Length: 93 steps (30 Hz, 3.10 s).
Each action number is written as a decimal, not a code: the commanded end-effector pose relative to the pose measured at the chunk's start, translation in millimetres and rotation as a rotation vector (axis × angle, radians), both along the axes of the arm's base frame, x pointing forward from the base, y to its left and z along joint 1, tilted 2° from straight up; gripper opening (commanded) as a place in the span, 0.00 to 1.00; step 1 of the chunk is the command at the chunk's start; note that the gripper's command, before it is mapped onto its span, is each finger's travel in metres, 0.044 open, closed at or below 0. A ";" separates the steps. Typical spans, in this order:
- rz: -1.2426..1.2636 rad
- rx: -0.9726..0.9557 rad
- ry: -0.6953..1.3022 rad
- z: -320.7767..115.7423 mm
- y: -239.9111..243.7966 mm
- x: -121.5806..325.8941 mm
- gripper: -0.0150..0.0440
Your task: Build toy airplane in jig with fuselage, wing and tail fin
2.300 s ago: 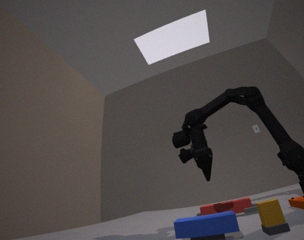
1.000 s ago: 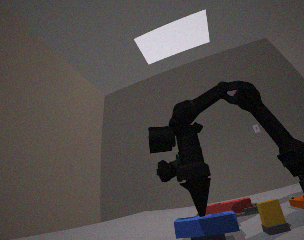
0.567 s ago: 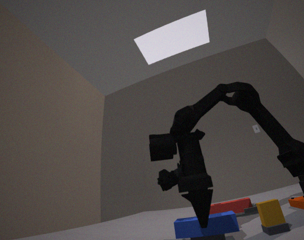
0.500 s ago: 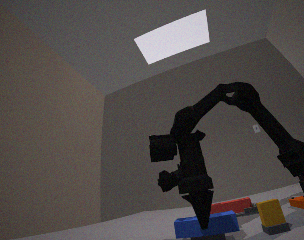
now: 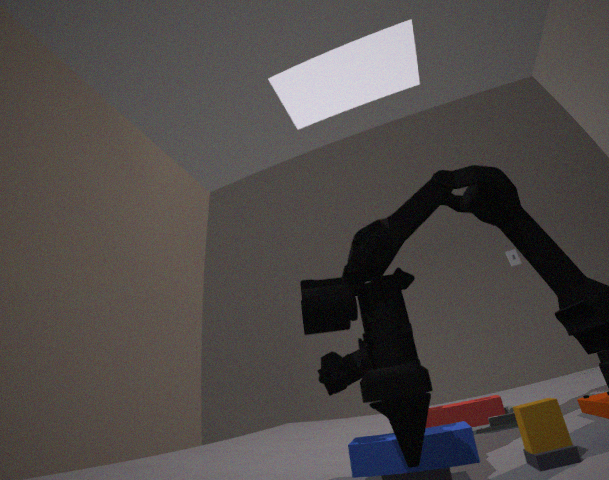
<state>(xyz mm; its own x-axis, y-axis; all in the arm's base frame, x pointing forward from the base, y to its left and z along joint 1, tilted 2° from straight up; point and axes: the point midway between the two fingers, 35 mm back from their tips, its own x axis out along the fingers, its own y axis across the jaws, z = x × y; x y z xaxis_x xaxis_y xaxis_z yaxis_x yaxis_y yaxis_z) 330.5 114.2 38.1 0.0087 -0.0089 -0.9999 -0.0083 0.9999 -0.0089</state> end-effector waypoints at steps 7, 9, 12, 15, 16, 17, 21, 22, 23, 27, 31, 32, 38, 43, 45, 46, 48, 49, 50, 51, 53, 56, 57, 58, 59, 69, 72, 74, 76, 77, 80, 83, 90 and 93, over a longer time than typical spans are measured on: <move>-0.004 0.001 0.000 -0.4 0.1 0.1 0.52; -0.004 0.001 0.000 -0.2 0.1 0.2 0.43; -0.006 -0.001 0.001 3.0 0.3 0.6 0.30; -0.009 -0.005 0.004 9.8 0.8 1.4 0.25; -0.010 -0.006 0.005 12.3 0.9 1.7 0.25; -0.011 -0.007 0.006 14.4 1.0 1.8 0.25; -0.010 -0.007 0.006 25.1 1.7 3.5 0.25; -0.010 -0.007 0.006 28.3 1.9 3.9 0.25; -0.010 -0.006 0.005 31.5 2.0 4.2 0.25; -0.009 -0.005 0.004 44.3 2.6 5.4 0.25; -0.008 -0.004 0.003 57.2 2.9 6.0 0.25; -0.008 -0.004 0.003 60.4 2.9 6.0 0.25; -0.007 -0.002 0.002 79.9 2.9 5.6 0.25; -0.006 -0.001 0.001 96.1 2.6 4.2 0.25; -0.005 0.000 0.001 102.6 2.4 3.4 0.25; -0.005 0.000 0.001 105.8 2.2 3.0 0.25; -0.005 0.000 0.000 112.3 1.9 2.0 0.25; -0.005 0.001 0.000 115.5 1.8 1.4 0.25; -0.004 0.001 0.000 118.7 1.6 0.8 0.25; -0.004 0.001 0.000 122.0 1.4 0.2 0.25; -0.004 0.001 0.000 126.2 1.1 -0.7 0.25; 0.008 0.001 0.000 126.4 -1.1 -0.3 0.25; 0.022 0.001 0.000 126.0 -3.7 0.2 0.25; 0.040 0.001 0.000 125.5 -7.0 0.9 0.25; 0.058 0.000 0.000 125.0 -10.2 1.5 0.25; 0.234 -0.004 0.000 120.1 -42.6 6.1 0.25; 0.287 -0.005 0.001 118.5 -52.4 6.8 0.25; 0.322 -0.006 0.001 117.5 -58.9 7.1 0.25; 0.357 -0.007 0.002 116.5 -65.4 7.3 0.25; 0.375 -0.007 0.002 116.0 -68.7 7.3 0.25; 0.429 -0.009 0.002 114.4 -78.6 7.3 0.25; 0.483 -0.010 0.003 112.9 -88.4 6.9 0.25; 0.608 -0.013 0.005 109.2 -111.0 4.8 0.25; 0.662 -0.014 0.006 107.6 -120.6 3.5 0.25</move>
<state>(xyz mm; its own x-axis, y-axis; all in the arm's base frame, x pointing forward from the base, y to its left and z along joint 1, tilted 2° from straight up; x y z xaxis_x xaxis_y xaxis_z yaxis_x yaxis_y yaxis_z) 335.4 2.8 146.0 0.0067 -0.0129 -0.9999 -0.5837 0.8118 -0.0144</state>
